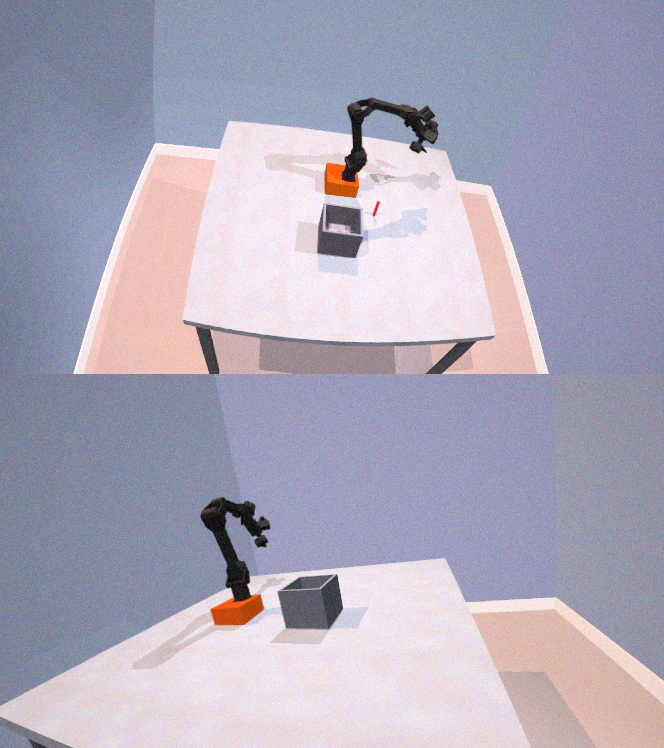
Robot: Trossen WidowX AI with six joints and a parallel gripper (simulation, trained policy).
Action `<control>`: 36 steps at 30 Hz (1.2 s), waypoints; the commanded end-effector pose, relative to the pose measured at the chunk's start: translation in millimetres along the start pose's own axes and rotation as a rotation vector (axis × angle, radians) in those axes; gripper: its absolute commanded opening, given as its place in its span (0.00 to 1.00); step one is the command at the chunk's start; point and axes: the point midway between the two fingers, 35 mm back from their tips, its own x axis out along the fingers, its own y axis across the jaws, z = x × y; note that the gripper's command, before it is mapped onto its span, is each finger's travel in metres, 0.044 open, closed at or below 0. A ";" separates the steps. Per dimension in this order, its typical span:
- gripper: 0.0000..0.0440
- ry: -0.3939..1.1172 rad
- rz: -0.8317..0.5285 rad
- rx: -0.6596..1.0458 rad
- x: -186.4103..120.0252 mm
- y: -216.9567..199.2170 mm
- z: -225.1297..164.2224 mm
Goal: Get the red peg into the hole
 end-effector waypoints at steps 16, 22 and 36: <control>1.00 -0.164 -0.293 0.445 -8.9 -89.3 62.7; 1.00 -0.225 -0.399 0.616 -20.0 -124.6 78.4; 1.00 -0.346 -0.638 1.026 -55.1 -205.4 92.0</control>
